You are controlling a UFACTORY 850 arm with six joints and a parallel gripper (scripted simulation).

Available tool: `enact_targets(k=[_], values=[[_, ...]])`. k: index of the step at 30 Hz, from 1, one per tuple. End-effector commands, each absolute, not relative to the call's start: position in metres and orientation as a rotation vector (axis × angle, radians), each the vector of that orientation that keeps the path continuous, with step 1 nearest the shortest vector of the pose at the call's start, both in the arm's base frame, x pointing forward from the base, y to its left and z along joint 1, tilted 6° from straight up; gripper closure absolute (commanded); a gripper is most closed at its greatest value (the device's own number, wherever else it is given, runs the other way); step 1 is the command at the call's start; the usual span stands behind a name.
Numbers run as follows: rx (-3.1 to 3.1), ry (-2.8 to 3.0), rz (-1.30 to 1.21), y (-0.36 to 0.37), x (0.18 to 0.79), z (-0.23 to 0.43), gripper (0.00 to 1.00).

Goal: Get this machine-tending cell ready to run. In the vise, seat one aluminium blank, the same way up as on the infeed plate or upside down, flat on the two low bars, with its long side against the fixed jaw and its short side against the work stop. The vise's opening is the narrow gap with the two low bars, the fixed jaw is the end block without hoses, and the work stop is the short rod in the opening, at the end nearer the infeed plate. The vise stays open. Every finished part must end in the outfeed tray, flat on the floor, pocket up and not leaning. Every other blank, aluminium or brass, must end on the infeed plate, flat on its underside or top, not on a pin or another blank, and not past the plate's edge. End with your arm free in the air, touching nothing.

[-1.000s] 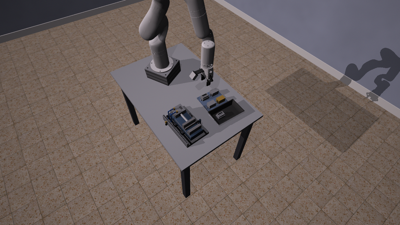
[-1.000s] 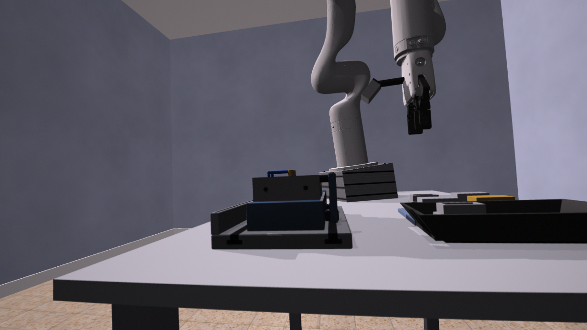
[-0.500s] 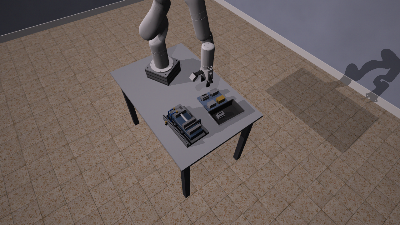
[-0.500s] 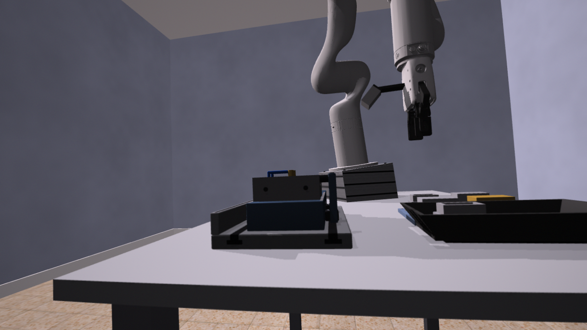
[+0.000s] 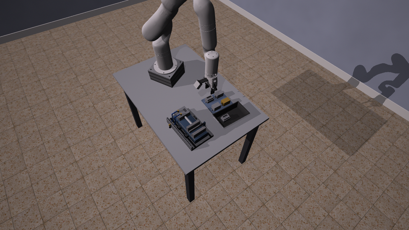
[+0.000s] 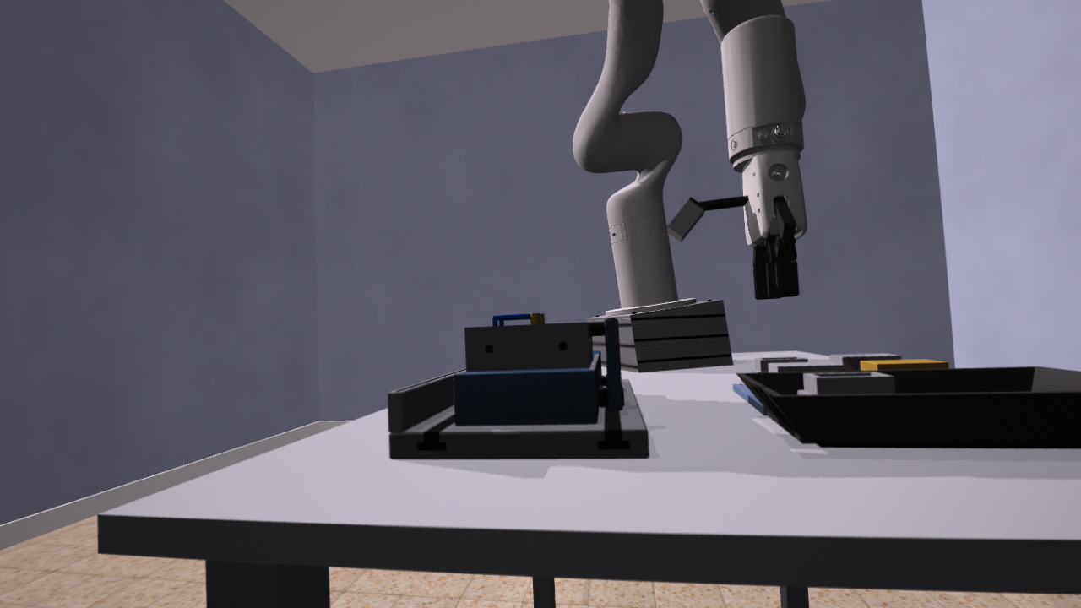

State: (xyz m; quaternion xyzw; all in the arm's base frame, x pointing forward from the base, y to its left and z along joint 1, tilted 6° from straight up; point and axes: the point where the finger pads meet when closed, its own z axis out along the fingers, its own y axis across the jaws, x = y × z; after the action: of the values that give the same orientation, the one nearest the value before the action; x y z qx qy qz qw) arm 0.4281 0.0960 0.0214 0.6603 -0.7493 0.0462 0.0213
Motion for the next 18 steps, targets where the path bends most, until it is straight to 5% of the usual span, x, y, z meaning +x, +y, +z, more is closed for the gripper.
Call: enact_targets(k=[1, 18], values=[[2.049, -2.327, 0.166, 0.095, 0.43, 0.014, 0.31], [2.049, -2.327, 0.166, 0.091, 0.432, -0.028, 0.31]])
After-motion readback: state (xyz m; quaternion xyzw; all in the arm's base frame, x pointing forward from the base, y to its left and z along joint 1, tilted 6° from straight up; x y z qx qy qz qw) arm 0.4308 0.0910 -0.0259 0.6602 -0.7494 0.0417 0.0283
